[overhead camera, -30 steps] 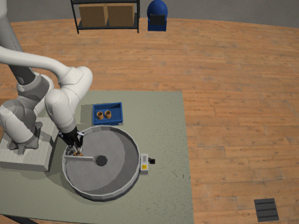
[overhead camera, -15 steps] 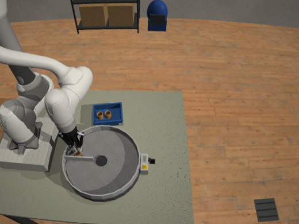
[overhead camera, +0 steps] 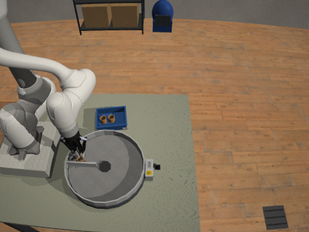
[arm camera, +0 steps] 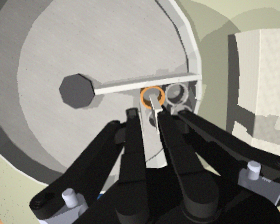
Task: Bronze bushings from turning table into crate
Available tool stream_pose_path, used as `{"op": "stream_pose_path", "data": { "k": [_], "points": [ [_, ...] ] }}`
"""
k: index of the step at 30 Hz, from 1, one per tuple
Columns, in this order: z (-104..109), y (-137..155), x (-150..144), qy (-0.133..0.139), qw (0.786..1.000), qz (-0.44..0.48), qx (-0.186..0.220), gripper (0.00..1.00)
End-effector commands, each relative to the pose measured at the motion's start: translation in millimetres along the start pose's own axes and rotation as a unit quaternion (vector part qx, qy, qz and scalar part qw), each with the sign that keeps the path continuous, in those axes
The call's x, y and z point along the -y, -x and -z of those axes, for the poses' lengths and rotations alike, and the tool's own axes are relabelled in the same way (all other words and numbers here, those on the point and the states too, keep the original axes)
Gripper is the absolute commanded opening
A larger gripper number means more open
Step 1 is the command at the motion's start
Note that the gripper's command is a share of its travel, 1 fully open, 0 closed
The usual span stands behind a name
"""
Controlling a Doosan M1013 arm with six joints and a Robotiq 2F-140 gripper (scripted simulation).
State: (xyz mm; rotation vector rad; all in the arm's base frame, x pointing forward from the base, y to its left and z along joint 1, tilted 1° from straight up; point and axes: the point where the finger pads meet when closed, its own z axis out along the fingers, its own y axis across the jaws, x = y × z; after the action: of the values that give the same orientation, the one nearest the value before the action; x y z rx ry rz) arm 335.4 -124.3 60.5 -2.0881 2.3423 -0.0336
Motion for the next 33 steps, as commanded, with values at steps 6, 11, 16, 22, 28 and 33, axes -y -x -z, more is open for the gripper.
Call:
{"op": "stream_pose_path", "data": {
  "k": [6,11,16,22,28,33],
  "points": [
    [-21,0,0,0.000,1.000,0.000,0.000,0.10],
    [-23,0,0,0.000,1.000,0.000,0.000,0.10],
    [-23,0,0,0.000,1.000,0.000,0.000,0.10],
    [-23,0,0,0.000,1.000,0.000,0.000,0.10],
    [-23,0,0,0.000,1.000,0.000,0.000,0.10],
    [-23,0,0,0.000,1.000,0.000,0.000,0.10]
  ]
}}
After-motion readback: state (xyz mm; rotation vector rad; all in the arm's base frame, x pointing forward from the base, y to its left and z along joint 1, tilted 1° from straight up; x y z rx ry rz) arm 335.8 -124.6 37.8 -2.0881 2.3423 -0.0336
